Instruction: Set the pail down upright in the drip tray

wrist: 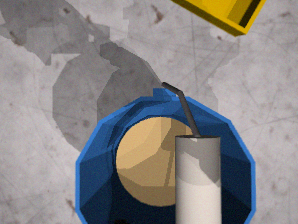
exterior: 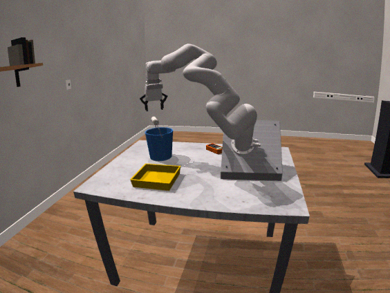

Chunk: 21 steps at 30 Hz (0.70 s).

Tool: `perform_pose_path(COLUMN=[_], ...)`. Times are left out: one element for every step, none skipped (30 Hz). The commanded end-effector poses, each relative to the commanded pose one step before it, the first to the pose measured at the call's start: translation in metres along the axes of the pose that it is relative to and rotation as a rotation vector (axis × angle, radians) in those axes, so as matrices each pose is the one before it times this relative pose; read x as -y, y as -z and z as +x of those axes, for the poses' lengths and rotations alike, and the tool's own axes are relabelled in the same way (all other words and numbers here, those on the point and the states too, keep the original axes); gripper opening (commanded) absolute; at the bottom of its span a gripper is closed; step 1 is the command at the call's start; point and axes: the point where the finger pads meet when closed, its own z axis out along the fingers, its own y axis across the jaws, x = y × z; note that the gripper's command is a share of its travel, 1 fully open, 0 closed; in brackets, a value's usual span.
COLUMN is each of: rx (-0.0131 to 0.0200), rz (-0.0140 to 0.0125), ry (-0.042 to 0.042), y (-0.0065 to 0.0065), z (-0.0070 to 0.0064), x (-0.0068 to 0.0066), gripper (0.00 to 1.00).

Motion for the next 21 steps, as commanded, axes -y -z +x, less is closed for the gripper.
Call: perform_pose_path(rx=[0.00469, 0.0, 0.0, 0.0, 0.0, 0.0, 0.0, 0.0, 0.0, -0.00001, -0.00001, -0.00002, -0.00002, -0.00003, -0.00004, -0.00004, -0.00005, -0.00006, -0.00003, 0.0, 0.0], rz=[-0.0018, 0.0, 0.0, 0.0, 0.0, 0.0, 0.0, 0.0, 0.0, 0.0, 0.0, 0.0, 0.0, 0.0, 0.0, 0.0, 0.0, 0.0, 0.0, -0.00001, 0.0], ry=[-0.00027, 0.0, 0.0, 0.0, 0.0, 0.0, 0.0, 0.0, 0.0, -0.00001, -0.00001, -0.00001, -0.00002, -0.00003, -0.00003, -0.00004, -0.00005, -0.00006, -0.00003, 0.0, 0.0], y=[0.00266, 0.0, 0.0, 0.0, 0.0, 0.0, 0.0, -0.00002, -0.00006, -0.00012, -0.00018, -0.00027, -0.00036, -0.00046, -0.00057, -0.00068, -0.0008, -0.00092, -0.00103, -0.00113, -0.00125], z=[-0.00103, 0.0, 0.0, 0.0, 0.0, 0.0, 0.0, 0.0, 0.0, 0.0, 0.0, -0.00001, -0.00001, -0.00001, -0.00001, -0.00001, -0.00002, -0.00002, -0.00002, -0.00003, -0.00003], x=[-0.00011, 0.0, 0.0, 0.0, 0.0, 0.0, 0.0, 0.0, 0.0, 0.0, 0.0, -0.00001, -0.00001, -0.00001, -0.00001, -0.00001, -0.00001, -0.00001, -0.00002, -0.00002, -0.00002], gripper=[1.0, 1.0, 1.0, 1.0, 1.0, 1.0, 1.0, 1.0, 1.0, 1.0, 1.0, 1.0, 1.0, 1.0, 1.0, 1.0, 1.0, 1.0, 1.0, 1.0, 1.0])
